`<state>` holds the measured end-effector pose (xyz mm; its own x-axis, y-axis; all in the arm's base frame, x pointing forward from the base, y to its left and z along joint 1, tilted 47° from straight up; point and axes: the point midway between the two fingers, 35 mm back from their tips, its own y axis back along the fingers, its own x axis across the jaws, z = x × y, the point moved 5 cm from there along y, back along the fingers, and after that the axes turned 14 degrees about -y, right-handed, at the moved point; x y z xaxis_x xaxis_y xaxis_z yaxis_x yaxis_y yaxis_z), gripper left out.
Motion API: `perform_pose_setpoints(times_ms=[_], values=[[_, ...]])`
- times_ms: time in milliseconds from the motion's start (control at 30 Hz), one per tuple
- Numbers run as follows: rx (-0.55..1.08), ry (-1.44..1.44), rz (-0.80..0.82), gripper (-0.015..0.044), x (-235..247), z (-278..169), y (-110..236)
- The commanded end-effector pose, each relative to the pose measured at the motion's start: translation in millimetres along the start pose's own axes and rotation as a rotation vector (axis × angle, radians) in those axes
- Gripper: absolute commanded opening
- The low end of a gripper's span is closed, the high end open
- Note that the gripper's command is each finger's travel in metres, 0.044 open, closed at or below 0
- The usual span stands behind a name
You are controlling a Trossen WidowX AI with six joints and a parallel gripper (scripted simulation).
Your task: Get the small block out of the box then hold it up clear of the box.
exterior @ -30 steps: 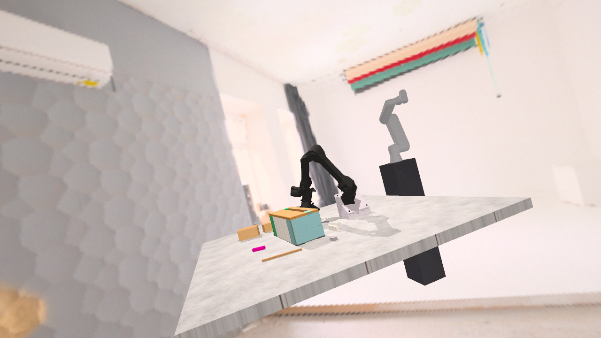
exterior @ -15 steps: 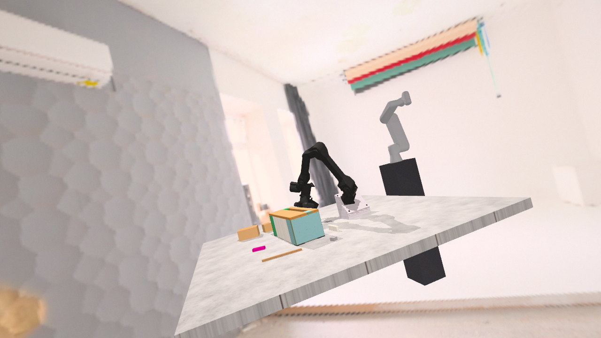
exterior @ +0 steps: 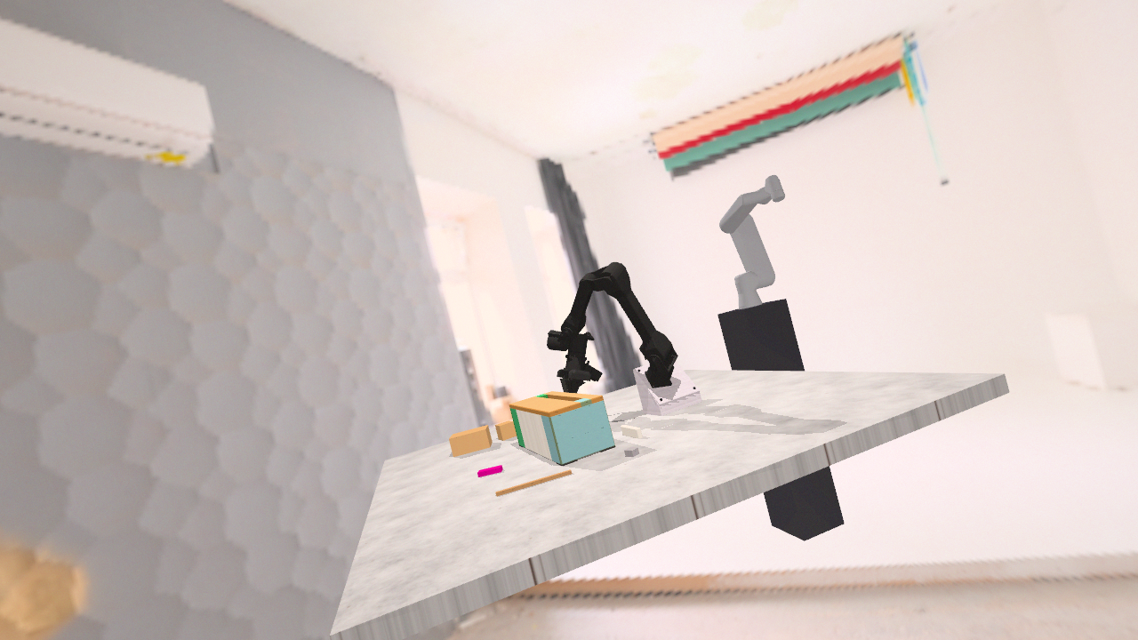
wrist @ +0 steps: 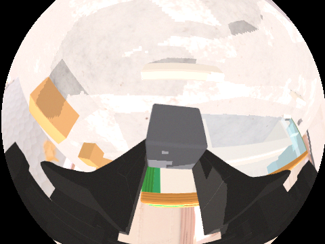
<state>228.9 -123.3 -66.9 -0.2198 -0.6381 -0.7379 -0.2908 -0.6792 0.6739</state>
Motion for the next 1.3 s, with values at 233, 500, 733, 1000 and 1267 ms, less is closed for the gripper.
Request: perform_pose_setpoints(times_ms=[233, 500, 733, 1000, 1267], values=[[0.078, -0.279, 0.133, 0.0000, -14, -15, 54], [0.138, -0.456, 0.201, 0.0000, -24, -16, 83], [0.138, -0.456, 0.201, 0.0000, -24, -16, 83], [0.138, -0.456, 0.201, 0.0000, -24, -16, 83], [0.138, -0.456, 0.201, 0.0000, -24, -16, 83]])
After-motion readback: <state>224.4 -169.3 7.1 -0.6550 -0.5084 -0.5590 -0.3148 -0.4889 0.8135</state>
